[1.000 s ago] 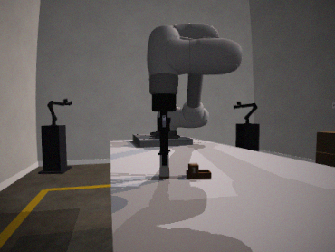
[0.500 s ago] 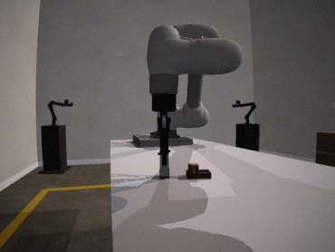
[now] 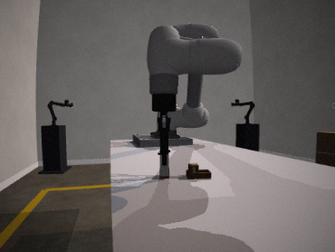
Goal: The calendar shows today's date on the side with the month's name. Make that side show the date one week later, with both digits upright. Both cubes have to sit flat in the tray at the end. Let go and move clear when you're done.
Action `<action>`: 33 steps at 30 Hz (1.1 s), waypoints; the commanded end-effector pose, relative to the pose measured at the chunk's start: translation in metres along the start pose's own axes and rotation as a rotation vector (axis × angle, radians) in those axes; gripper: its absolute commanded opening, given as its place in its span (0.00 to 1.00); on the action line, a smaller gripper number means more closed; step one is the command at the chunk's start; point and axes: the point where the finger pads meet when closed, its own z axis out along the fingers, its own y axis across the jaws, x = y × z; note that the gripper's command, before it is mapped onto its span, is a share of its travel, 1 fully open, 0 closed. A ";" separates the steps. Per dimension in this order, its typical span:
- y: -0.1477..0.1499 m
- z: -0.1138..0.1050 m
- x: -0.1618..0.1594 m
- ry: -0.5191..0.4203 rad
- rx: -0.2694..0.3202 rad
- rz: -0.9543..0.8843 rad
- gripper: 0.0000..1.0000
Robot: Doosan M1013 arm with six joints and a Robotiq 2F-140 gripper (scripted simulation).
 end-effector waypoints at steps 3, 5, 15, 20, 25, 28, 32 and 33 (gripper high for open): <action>0.000 0.000 0.000 0.000 0.000 0.000 0.24; 0.000 0.000 0.000 0.000 0.000 0.000 0.24; 0.000 -0.001 0.000 0.000 0.000 0.000 0.24; 0.000 -0.014 0.000 0.000 0.000 0.000 0.24; 0.000 -0.033 0.000 0.000 0.000 0.000 0.24; 0.000 -0.057 0.000 0.000 0.000 0.000 0.24; 0.000 -0.085 0.000 0.000 0.000 0.000 0.24; 0.000 -0.090 0.000 0.000 0.000 0.000 0.24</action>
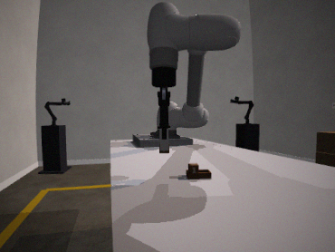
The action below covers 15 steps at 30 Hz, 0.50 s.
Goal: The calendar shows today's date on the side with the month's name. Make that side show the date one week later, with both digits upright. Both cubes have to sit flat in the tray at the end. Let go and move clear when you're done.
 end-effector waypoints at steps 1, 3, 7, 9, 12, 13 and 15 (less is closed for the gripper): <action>0.000 -0.015 0.000 0.000 0.000 0.000 0.24; 0.000 -0.020 0.000 0.000 0.000 0.000 0.24; 0.000 -0.021 0.000 0.000 0.000 0.000 0.24; 0.000 -0.021 0.000 0.000 0.000 0.000 0.24; 0.000 -0.021 0.000 0.000 0.000 0.000 0.24; 0.000 -0.021 0.000 0.000 0.000 0.000 0.24; 0.000 -0.022 -0.001 0.000 0.000 0.000 0.24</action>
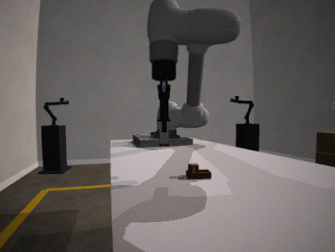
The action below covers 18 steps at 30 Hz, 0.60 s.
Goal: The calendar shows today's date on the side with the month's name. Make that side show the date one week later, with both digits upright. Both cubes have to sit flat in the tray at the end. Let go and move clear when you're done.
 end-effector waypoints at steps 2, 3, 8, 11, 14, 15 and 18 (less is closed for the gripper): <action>-0.002 -0.002 -0.026 0.000 0.000 0.002 0.24; -0.002 -0.004 -0.049 0.000 0.000 0.003 0.24; -0.002 -0.008 -0.097 0.000 0.000 0.006 0.24; -0.001 -0.011 -0.123 0.000 0.000 0.008 0.24; -0.001 -0.011 -0.123 0.000 0.000 0.008 0.24; -0.001 -0.011 -0.123 0.000 0.000 0.008 0.24; -0.001 -0.011 -0.123 0.000 0.000 0.008 0.24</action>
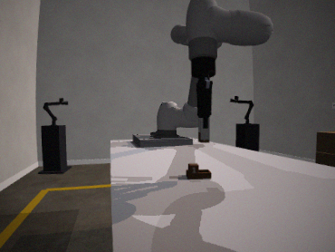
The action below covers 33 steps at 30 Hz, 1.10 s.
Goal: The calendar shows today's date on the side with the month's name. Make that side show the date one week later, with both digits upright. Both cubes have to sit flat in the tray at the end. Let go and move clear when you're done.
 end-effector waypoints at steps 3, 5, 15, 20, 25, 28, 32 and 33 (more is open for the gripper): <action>0.000 0.000 0.000 0.000 0.000 0.000 0.24; 0.000 0.000 0.000 0.000 0.000 0.000 0.24; 0.000 0.011 0.000 0.000 0.000 0.000 0.24; 0.000 0.026 0.000 0.000 0.000 0.000 0.24; 0.000 0.036 0.000 0.000 0.000 0.000 0.24; 0.000 0.046 0.000 0.000 0.000 0.000 0.24; 0.000 0.057 0.000 0.000 0.000 0.000 0.24; 0.000 0.059 0.000 0.000 0.000 0.000 0.24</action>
